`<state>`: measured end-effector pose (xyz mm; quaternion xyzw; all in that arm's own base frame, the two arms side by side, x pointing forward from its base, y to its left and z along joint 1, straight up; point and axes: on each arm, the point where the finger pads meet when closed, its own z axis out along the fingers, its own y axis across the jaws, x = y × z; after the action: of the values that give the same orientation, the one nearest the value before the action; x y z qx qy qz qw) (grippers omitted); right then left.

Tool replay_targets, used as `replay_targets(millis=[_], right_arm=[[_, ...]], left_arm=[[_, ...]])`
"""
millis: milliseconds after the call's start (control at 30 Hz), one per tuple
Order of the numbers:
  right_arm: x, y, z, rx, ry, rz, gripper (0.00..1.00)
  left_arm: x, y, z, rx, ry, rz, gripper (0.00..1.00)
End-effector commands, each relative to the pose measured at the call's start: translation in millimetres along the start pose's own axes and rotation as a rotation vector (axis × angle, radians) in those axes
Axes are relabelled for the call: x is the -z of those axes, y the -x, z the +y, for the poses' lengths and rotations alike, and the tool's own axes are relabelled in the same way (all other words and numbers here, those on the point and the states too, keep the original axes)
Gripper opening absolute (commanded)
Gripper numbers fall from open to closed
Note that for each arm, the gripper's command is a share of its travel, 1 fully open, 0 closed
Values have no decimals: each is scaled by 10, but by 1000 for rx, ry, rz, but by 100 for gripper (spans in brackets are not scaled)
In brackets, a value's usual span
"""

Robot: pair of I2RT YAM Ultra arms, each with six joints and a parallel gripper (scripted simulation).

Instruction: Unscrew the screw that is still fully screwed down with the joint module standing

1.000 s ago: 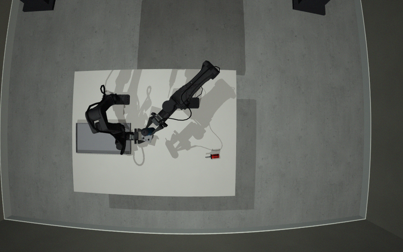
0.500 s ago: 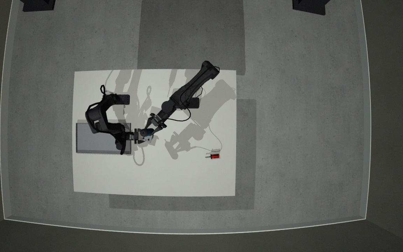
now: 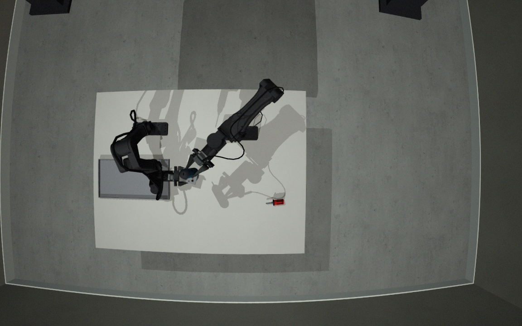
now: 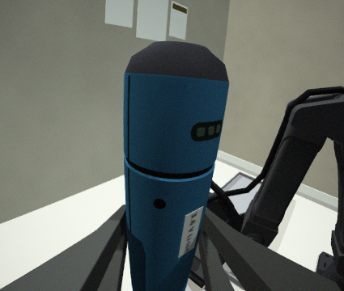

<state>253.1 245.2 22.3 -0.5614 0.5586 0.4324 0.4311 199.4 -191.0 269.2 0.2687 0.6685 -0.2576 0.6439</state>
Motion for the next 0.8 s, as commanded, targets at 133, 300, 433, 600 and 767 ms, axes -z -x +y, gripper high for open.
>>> replay_targets(millis=[133, 300, 433, 600, 767], right_arm=[[-5, 30, 5, 10, 6, -7, 59], [-5, 30, 5, 10, 6, -7, 59], [-5, 30, 5, 10, 6, -7, 59], [-5, 30, 5, 10, 6, -7, 59], [-5, 30, 5, 10, 6, -7, 59]], left_arm=[[-108, 569, -38, -5, -14, -163, 42], [-147, 571, -36, -5, -14, -164, 42], [-160, 571, -36, -5, -14, -164, 42], [-223, 573, -32, -5, -13, -164, 42], [-289, 575, -26, -5, -11, -164, 42]])
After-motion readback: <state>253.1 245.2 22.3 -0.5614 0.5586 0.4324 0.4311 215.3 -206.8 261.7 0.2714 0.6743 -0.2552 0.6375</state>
